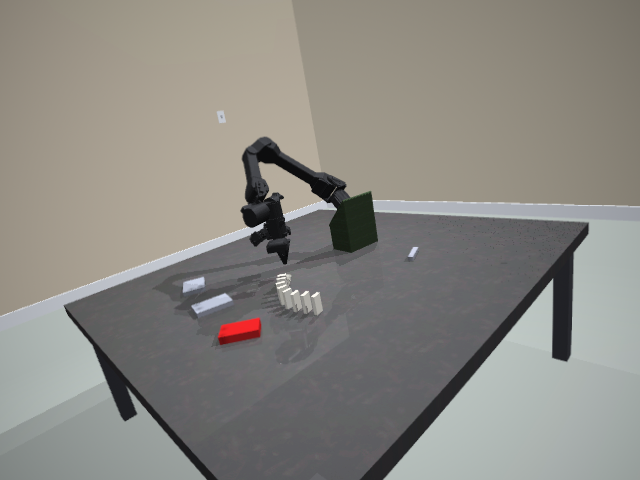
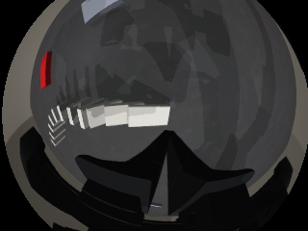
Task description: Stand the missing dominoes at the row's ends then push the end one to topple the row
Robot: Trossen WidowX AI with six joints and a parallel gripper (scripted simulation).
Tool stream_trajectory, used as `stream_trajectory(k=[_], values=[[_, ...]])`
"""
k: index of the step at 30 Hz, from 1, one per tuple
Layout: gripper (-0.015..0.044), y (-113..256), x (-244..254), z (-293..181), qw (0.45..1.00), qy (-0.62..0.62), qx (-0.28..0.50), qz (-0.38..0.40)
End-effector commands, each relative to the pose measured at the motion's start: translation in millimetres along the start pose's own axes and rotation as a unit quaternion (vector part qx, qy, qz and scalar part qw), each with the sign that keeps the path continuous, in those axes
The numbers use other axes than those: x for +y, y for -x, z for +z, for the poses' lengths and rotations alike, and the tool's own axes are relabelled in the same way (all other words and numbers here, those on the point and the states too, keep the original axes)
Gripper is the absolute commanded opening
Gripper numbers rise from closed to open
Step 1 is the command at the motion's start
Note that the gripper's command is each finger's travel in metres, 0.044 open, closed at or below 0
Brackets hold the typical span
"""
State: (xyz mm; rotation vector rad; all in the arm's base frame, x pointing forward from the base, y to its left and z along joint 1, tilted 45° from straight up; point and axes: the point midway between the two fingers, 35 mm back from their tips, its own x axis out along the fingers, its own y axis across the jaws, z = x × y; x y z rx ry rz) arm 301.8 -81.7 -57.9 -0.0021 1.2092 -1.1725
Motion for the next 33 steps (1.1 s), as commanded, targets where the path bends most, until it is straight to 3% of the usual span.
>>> stream_trajectory(k=[1,33], values=[[0.0000,26.2,15.8,0.3,1.000,-0.005,-0.008,0.008],[0.0000,30.9,18.3,0.0,1.000,-0.006,-0.010,0.009]])
